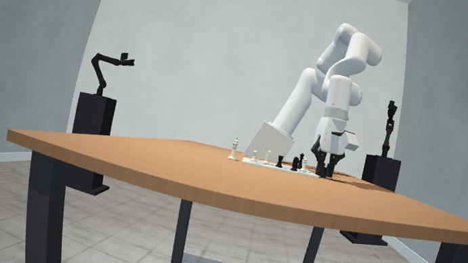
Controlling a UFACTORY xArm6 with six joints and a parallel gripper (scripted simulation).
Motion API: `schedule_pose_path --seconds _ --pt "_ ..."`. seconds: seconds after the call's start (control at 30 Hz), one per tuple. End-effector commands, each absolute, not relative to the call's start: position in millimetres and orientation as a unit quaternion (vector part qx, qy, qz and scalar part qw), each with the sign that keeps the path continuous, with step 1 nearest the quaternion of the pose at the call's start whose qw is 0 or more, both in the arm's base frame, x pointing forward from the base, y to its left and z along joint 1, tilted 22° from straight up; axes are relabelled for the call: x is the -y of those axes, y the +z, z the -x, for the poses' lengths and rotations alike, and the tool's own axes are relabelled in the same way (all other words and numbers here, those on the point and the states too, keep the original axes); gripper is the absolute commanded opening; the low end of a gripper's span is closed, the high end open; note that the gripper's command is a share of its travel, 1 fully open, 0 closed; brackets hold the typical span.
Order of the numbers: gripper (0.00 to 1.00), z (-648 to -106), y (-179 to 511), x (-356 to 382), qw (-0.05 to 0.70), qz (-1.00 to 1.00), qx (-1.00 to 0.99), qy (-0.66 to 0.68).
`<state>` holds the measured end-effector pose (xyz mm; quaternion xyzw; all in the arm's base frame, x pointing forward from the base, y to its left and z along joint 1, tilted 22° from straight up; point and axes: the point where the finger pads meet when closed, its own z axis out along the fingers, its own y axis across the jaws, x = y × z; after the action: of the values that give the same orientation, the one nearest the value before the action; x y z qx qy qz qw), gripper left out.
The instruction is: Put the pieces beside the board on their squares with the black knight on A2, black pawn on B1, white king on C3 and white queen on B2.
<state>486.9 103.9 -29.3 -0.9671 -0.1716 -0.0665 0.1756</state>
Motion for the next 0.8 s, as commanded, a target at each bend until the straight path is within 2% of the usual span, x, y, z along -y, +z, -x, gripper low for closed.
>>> schedule_pose_path --seconds 0.0,0.33,0.37,0.77 --pt "0.34 -488.4 -28.0 -103.7 0.175 0.967 0.172 -0.068" --pt "0.34 -488.4 -28.0 -103.7 0.175 0.967 0.172 -0.068" --pt "0.00 -488.4 -28.0 -103.7 0.175 0.967 0.172 -0.068" --pt "0.00 -488.4 -28.0 -103.7 0.175 0.967 0.172 -0.068"
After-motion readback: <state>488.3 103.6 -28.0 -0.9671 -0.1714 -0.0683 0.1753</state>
